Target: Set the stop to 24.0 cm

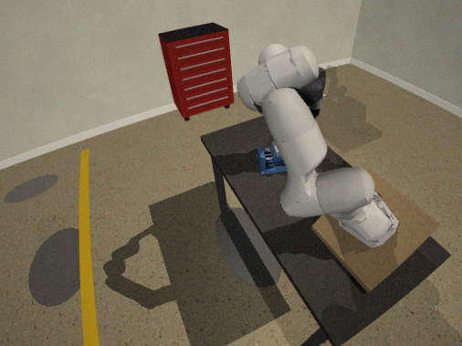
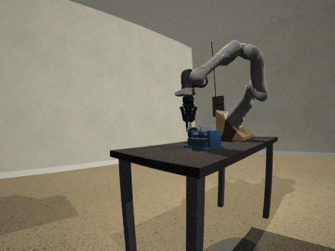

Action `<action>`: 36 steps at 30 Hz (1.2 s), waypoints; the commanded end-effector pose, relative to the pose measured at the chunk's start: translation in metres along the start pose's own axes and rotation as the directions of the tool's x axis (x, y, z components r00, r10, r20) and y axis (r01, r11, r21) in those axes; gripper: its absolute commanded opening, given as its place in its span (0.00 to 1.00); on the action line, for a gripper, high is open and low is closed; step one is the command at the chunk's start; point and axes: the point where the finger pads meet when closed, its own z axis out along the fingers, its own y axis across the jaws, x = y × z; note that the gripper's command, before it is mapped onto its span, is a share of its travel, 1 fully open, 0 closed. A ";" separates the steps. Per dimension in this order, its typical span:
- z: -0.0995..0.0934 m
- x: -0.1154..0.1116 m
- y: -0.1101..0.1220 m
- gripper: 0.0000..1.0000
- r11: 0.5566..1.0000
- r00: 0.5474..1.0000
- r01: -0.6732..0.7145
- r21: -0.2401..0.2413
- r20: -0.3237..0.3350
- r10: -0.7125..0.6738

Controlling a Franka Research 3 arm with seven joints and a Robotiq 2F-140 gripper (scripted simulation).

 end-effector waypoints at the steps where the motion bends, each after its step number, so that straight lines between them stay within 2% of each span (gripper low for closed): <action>1: 0.002 0.001 -0.002 0.04 1.000 1.000 -0.004 -0.001 -0.003 0.004; 36: 0.005 0.001 -0.007 0.04 1.000 1.000 -0.004 -0.001 -0.003 0.004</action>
